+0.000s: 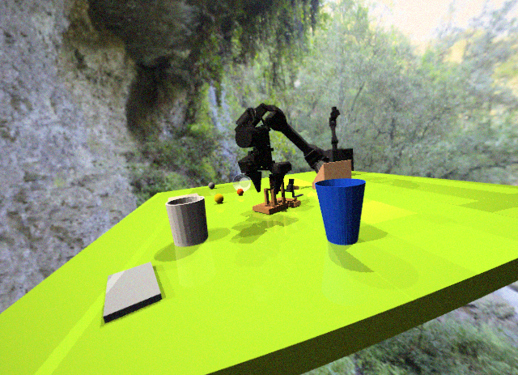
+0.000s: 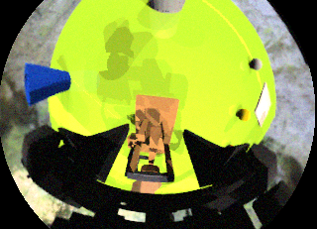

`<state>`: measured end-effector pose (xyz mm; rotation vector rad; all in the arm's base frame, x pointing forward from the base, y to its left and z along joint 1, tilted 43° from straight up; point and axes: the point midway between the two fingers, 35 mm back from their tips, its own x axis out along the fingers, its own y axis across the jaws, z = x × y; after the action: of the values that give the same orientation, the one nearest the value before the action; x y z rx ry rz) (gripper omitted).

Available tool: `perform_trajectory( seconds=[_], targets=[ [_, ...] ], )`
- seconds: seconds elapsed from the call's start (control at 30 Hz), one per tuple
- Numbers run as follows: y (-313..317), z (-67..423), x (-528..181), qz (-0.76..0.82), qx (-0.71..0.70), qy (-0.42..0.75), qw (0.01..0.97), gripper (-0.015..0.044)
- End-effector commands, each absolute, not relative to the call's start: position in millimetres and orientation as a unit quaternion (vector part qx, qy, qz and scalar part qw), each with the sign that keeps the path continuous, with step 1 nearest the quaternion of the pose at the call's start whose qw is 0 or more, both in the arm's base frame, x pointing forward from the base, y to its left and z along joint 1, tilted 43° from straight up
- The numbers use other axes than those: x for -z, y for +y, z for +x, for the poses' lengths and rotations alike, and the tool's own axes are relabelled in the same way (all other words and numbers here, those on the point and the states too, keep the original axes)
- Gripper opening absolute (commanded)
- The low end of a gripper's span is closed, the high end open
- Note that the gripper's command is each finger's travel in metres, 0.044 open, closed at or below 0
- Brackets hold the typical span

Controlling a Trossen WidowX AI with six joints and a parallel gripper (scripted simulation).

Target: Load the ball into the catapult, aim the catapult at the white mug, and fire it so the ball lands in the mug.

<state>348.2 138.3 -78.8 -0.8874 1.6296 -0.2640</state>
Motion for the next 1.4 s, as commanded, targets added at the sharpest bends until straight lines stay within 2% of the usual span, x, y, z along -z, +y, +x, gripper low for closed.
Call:
perform_trajectory(
  seconds=[0.0, 0.4, 0.6, 1.37],
  targets=[
    [178.6, 347.6, 39.9, -0.38, 0.108, 0.696, 0.6, 0.044],
    [188.0, 342.8, 26.7, -0.384, 0.107, 0.695, 0.599, 0.044],
    [158.0, 343.8, 60.4, -0.384, 0.108, 0.694, 0.599, 0.044],
    [139.2, 345.1, 82.0, -0.384, 0.108, 0.694, 0.599, 0.044]
  ],
)
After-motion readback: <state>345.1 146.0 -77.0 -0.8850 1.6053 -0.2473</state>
